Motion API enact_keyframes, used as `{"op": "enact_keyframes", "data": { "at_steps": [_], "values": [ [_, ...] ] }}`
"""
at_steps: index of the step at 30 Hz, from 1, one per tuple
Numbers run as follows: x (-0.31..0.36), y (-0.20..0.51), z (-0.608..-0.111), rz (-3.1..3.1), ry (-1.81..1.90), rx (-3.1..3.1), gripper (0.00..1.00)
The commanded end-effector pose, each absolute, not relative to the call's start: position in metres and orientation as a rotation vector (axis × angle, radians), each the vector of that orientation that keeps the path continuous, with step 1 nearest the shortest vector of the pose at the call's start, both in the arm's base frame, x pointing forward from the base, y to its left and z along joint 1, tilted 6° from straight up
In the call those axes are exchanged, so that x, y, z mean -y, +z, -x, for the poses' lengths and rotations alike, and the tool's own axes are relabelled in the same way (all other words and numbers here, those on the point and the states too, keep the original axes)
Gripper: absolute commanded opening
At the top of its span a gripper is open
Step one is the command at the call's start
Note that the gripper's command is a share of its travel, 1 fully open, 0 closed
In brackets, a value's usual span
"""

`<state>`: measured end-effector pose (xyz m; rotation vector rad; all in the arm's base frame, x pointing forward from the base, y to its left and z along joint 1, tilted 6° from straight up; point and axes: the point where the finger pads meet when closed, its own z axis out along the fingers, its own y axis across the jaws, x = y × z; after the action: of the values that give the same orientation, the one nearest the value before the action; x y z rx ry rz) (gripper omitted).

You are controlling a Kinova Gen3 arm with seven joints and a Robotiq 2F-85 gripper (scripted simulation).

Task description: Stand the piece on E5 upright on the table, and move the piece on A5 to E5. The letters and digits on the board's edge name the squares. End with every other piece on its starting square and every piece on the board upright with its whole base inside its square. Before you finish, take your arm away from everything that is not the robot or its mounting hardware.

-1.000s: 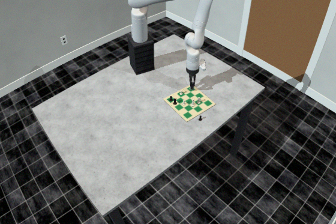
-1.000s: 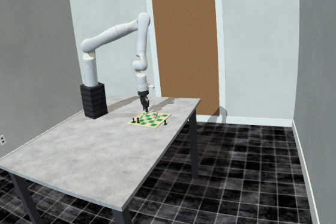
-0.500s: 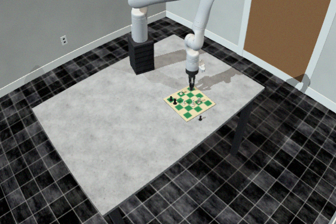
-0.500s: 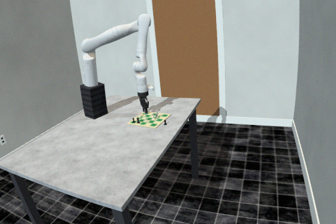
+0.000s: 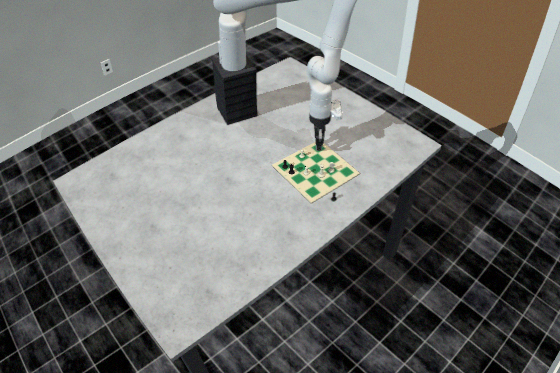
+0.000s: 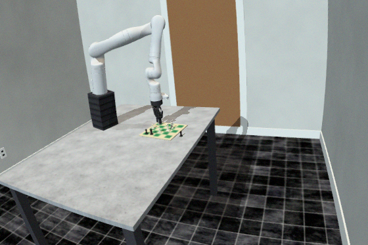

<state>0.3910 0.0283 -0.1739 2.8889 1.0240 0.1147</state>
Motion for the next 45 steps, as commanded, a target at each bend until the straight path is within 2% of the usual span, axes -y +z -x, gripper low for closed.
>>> {"op": "enact_keyframes", "data": {
  "at_steps": [1, 13, 14, 45],
  "values": [
    [-0.0285, -0.1734, -0.3915, -2.889, 0.117, -1.024, 0.34],
    [-0.0285, -0.1734, -0.3915, -2.889, 0.117, -1.024, 0.34],
    [-0.0285, -0.1734, -0.3915, -2.889, 0.117, -1.024, 0.0],
    [-0.0285, -0.1734, -0.3915, -2.889, 0.117, -1.024, 0.0]
  ]
}}
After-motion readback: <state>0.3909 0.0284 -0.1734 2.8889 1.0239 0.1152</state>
